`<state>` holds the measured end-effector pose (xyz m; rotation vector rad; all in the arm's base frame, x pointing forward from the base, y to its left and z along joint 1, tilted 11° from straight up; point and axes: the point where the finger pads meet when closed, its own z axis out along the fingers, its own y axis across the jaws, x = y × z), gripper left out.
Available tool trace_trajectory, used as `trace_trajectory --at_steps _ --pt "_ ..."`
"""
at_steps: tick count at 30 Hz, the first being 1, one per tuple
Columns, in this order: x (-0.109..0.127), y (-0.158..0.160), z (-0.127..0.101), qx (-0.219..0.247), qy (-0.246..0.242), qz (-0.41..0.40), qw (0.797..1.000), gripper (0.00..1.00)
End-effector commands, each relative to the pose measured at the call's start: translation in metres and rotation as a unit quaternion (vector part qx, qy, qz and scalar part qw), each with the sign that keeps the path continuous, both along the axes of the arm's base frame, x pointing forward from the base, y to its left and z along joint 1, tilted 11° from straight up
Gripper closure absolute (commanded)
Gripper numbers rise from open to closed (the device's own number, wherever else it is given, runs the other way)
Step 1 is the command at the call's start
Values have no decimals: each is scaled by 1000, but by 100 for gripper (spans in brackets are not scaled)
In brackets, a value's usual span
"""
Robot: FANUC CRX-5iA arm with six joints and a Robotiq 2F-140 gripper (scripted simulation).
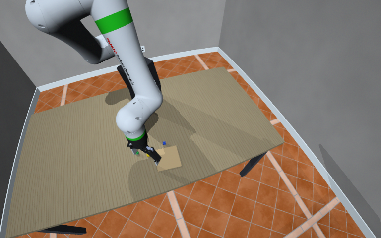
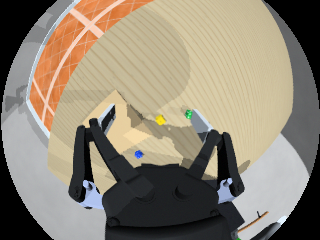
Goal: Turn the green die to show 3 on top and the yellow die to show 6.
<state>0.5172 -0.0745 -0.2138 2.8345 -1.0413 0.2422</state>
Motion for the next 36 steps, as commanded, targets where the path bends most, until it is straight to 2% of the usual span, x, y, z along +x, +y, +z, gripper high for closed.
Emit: trace_trajectory --at_steps 1,25,32,36 --pt "0 0 0 0 0 0 1000 0" --pt "-1 2 0 0 0 0 1000 0" --pt "-11 22 -5 0 0 0 1000 0" --pt "-25 52 -11 0 0 0 1000 0"
